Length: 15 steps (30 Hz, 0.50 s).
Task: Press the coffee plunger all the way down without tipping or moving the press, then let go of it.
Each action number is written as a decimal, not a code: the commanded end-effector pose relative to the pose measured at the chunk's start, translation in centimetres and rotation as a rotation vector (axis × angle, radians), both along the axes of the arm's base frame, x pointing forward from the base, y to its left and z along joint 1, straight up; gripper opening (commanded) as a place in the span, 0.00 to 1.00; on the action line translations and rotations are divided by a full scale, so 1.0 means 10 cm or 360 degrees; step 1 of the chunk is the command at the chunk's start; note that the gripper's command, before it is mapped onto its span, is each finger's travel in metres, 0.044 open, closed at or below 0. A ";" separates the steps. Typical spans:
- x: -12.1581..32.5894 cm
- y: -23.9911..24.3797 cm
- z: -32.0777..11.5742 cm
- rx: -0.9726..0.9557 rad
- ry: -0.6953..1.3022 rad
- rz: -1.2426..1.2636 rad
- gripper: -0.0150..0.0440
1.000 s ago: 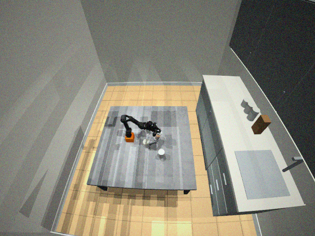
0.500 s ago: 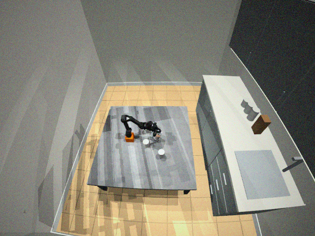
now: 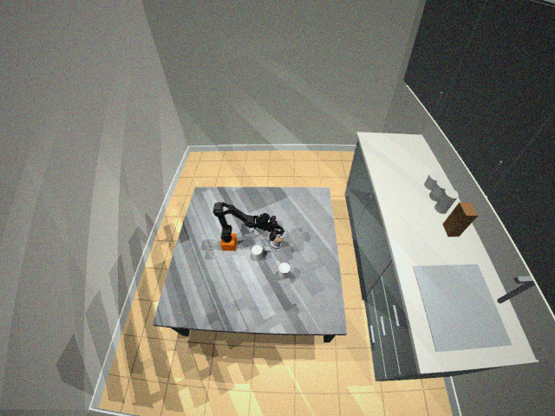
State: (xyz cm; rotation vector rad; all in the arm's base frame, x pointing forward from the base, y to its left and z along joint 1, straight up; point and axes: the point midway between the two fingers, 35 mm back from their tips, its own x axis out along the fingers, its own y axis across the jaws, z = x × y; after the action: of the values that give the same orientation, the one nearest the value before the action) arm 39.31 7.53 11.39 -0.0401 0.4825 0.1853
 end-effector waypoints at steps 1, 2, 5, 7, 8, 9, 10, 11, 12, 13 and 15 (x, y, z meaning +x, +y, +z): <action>0.00 0.00 0.00 0.0000 0.0001 0.0000 0.47; 0.00 0.00 0.00 0.0000 0.0001 0.0000 0.47; 0.00 0.00 0.00 0.0000 0.0001 0.0000 0.51; 0.00 0.00 0.00 0.0000 0.0001 0.0000 0.60; 0.00 0.00 0.00 0.0000 0.0001 0.0000 0.65; 0.00 0.00 0.00 0.0000 0.0001 0.0000 0.69; 0.00 0.00 0.00 0.0000 0.0001 0.0000 0.74; 0.00 0.00 0.00 0.0000 0.0001 0.0000 0.78; 0.00 0.00 0.00 0.0000 0.0001 0.0000 0.83; 0.00 0.00 0.00 0.0000 0.0001 0.0000 0.87; 0.00 0.00 0.00 0.0000 0.0001 0.0000 0.96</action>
State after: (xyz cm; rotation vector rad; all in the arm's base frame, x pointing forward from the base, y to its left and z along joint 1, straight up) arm 39.33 7.54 11.41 -0.0400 0.4816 0.1850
